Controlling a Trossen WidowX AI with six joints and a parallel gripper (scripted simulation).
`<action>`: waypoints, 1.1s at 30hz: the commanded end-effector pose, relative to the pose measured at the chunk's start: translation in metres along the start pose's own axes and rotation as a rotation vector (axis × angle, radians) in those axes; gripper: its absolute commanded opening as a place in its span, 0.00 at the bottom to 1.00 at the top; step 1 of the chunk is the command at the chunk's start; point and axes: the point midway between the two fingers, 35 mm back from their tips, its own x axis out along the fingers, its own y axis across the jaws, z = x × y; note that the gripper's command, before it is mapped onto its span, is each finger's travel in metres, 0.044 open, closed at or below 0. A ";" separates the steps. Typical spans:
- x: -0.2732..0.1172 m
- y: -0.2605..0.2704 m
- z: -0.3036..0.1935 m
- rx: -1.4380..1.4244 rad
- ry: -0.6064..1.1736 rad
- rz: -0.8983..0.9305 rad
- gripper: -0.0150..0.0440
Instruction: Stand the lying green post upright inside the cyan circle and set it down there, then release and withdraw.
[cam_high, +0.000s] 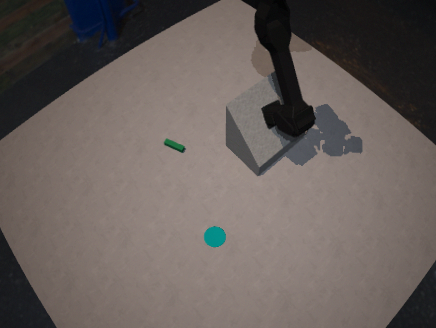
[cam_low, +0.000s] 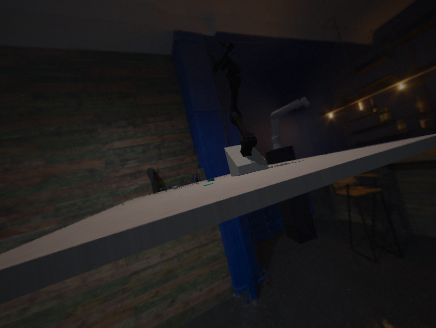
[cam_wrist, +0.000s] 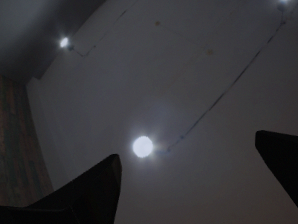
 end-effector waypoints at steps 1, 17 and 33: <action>-0.001 -0.002 0.000 -0.007 0.000 -0.003 0.89; -0.037 -0.153 0.085 -0.631 0.013 -0.259 0.65; -0.062 -0.244 0.234 -1.275 -0.017 -0.474 0.65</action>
